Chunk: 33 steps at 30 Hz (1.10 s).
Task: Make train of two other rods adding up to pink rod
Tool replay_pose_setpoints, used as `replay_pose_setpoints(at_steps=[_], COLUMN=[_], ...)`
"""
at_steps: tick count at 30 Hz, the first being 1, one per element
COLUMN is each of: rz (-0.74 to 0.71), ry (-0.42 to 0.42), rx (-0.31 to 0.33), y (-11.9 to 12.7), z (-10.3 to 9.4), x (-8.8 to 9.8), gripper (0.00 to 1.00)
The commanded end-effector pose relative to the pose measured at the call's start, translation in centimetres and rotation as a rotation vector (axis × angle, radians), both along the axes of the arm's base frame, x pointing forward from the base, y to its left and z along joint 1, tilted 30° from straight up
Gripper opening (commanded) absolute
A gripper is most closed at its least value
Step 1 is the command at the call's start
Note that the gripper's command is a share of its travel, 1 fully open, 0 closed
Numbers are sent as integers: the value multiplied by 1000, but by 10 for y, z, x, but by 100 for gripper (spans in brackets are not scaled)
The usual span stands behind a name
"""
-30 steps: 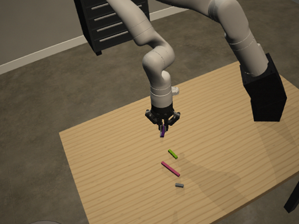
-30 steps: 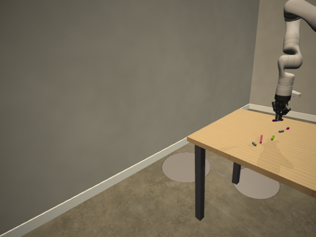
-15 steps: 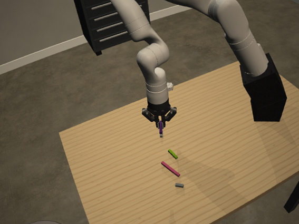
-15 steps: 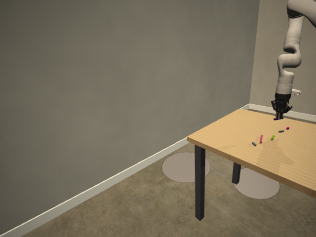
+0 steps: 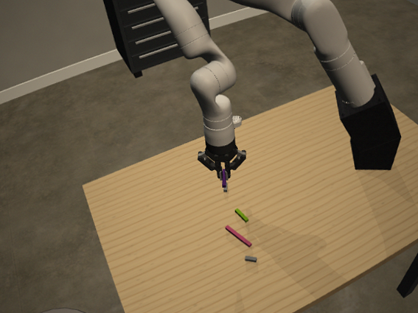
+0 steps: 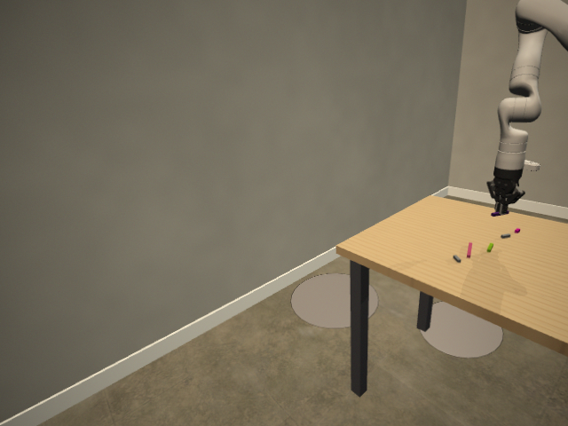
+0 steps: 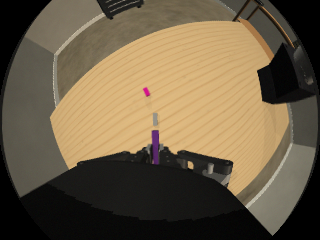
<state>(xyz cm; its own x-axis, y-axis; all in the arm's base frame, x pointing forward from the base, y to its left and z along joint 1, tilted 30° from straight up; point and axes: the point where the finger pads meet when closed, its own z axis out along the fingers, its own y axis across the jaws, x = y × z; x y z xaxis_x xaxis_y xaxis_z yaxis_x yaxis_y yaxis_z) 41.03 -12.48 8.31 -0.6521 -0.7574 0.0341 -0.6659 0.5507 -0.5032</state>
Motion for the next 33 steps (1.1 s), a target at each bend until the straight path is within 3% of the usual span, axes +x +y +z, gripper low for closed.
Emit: replay_pose_setpoints(at_steps=[1,5,20,33], rz=[-5,-5,-5,-5], ry=[-1,-1,-1,-1], rx=[5,5,4,4], y=[-4,-6,-29,-31], z=[-7,-13,-67,-73], x=[4,6,30,33], gripper=[5,5,5,5])
